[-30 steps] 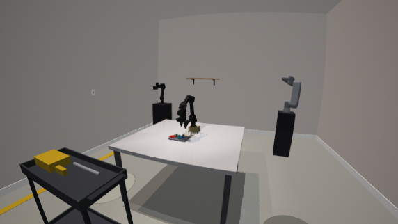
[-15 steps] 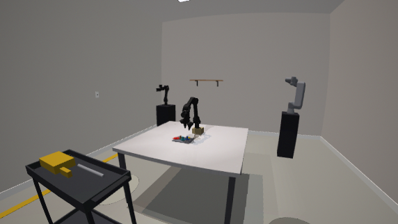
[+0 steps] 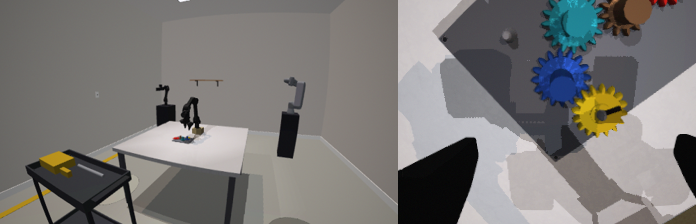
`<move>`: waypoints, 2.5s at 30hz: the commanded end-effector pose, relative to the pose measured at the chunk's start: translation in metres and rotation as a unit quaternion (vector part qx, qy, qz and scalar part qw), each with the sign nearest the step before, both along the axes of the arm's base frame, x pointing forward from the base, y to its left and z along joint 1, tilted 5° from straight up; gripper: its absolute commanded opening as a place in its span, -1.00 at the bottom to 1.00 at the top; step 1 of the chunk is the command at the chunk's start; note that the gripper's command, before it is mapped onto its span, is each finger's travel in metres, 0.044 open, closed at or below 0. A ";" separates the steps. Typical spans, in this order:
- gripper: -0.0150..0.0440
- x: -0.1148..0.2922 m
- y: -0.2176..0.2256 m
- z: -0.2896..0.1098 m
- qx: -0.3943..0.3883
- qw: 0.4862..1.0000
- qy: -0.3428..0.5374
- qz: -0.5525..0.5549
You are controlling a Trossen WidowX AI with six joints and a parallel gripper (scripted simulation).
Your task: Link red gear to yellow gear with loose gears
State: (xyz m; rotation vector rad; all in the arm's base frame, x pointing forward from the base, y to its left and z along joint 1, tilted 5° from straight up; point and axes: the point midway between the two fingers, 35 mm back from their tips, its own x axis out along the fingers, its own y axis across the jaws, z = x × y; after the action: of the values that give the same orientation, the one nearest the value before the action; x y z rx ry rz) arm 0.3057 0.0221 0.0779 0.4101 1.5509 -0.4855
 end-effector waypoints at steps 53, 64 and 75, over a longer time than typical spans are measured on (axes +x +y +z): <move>1.00 -0.123 0.245 0.040 0.010 1.000 0.007 -0.001; 1.00 -0.123 0.245 0.040 0.010 1.000 0.007 -0.001; 1.00 -0.123 0.245 0.040 0.010 1.000 0.007 -0.001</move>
State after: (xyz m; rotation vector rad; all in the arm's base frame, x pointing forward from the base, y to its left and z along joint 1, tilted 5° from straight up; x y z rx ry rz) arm 0.1839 0.2668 0.1185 0.4231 1.5647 -0.4706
